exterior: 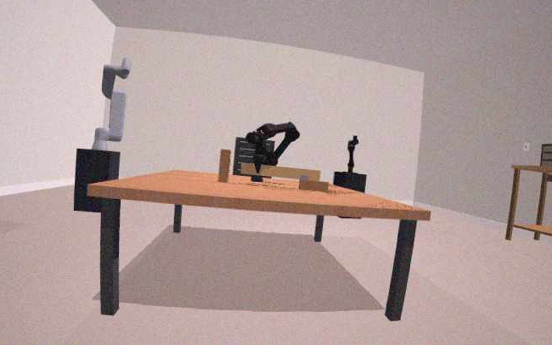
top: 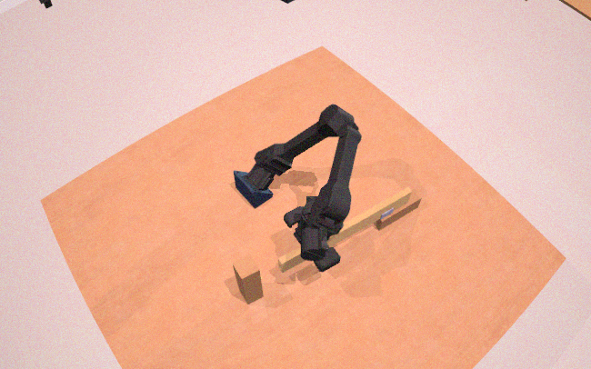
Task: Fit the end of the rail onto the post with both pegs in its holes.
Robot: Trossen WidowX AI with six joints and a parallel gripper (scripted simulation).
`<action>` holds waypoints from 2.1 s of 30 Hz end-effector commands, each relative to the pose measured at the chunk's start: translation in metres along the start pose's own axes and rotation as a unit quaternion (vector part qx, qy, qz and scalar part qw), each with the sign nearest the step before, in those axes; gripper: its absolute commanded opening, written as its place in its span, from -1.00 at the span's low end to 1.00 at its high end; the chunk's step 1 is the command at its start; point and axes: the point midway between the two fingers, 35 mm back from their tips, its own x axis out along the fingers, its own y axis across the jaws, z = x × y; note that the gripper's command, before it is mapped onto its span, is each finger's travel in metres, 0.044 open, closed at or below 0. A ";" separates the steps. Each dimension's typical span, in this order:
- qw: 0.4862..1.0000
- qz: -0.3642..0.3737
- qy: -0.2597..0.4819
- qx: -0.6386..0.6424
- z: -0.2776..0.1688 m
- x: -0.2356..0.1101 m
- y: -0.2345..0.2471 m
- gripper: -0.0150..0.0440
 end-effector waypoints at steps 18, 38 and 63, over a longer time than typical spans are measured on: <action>1.000 -0.001 0.000 0.002 0.000 0.000 0.001 -0.49; 1.000 -0.001 0.000 0.002 -0.006 -0.002 0.001 -0.49; 1.000 -0.001 0.000 0.002 -0.013 -0.002 0.000 -0.49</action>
